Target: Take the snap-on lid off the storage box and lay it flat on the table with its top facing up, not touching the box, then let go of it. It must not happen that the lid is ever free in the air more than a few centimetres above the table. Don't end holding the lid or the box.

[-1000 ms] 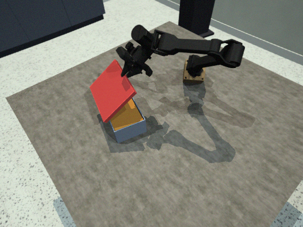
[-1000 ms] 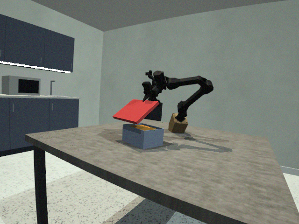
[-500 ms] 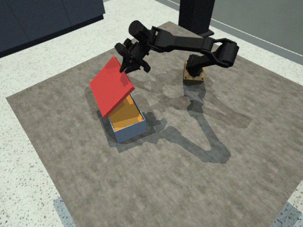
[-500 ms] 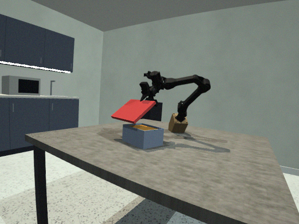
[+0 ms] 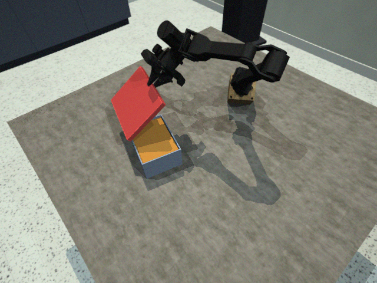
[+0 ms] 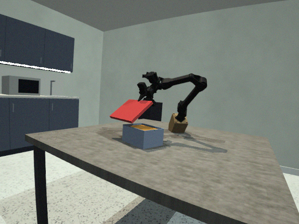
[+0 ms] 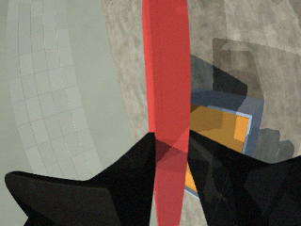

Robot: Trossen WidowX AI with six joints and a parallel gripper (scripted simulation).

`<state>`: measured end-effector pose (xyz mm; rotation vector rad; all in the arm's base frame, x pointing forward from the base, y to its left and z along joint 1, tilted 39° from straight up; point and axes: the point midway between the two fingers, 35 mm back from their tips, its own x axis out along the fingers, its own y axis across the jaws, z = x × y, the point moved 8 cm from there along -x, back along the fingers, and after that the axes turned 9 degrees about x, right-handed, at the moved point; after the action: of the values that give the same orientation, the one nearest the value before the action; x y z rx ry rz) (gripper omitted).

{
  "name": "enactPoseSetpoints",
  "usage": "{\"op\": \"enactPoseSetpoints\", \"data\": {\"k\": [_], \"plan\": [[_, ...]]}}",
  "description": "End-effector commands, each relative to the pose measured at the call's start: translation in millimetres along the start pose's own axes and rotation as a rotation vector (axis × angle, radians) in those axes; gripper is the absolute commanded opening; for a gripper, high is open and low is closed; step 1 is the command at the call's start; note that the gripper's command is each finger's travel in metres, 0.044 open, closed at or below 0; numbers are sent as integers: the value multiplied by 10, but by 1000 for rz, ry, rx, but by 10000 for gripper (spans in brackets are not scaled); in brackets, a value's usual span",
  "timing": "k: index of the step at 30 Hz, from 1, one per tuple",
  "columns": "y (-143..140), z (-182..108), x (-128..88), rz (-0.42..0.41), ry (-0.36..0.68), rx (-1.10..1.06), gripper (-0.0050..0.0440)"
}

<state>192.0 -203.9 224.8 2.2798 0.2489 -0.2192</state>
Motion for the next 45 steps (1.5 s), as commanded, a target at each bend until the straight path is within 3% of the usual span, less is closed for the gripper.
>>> {"op": "enactPoseSetpoints", "data": {"k": [1,45], "plan": [[43,108,-21,7,0,-11,-50],[127,982,-97,7,0,-11,-50]]}}
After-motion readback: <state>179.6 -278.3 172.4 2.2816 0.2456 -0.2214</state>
